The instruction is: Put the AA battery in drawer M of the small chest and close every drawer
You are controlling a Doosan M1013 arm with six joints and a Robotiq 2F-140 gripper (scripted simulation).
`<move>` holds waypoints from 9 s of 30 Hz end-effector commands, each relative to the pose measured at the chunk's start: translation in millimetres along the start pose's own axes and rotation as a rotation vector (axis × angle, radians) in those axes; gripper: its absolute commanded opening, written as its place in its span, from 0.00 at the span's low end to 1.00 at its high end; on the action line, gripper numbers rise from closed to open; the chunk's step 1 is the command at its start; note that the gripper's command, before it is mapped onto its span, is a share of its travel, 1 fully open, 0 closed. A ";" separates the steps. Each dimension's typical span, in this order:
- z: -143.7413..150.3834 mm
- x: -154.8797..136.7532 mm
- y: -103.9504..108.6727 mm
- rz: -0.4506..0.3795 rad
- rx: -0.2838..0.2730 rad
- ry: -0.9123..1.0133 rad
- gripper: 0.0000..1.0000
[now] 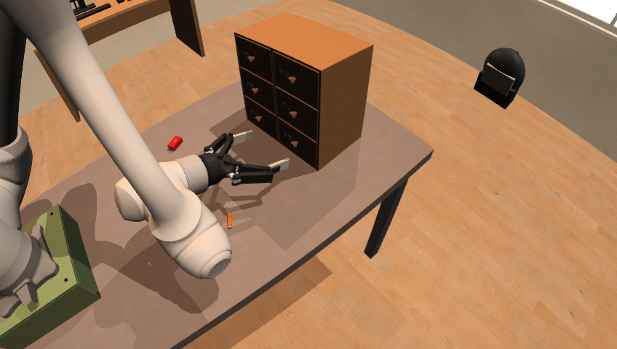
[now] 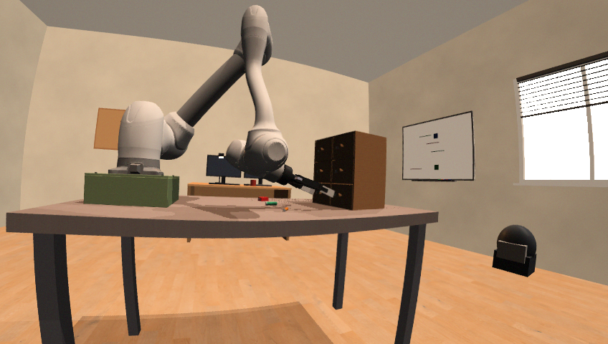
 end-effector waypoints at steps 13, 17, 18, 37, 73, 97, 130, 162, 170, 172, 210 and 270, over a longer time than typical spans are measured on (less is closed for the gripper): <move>-3.3 -32.3 8.7 -0.004 -0.001 0.003 1.00; -5.9 -50.7 15.5 -0.004 -0.001 0.003 1.00; -6.5 -55.4 17.3 -0.004 -0.001 0.003 1.00; -11.5 -91.6 30.7 -0.004 -0.001 0.003 1.00; -14.5 -116.8 56.9 0.256 -0.038 0.003 1.00; -17.2 -137.2 76.3 0.472 -0.069 0.003 1.00; -22.5 -171.5 106.5 0.867 -0.122 0.004 1.00; -26.0 -196.2 128.3 1.206 -0.168 0.004 1.00; -26.0 -196.3 128.3 1.206 -0.169 0.004 1.00; -26.0 -196.3 128.3 1.206 -0.169 0.004 1.00; 126.3 -216.7 129.1 1.206 -0.169 0.004 1.00; 134.5 -165.5 83.2 0.550 -0.082 0.003 1.00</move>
Point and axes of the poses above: the point where the finger pads meet when closed, its own y axis back along the fingers, its own z axis across the jaws, x = y × z, the point moved 5 cm from there along y, back along the fingers, and after that the axes turned 8 degrees about y, right-handed, at the moved point
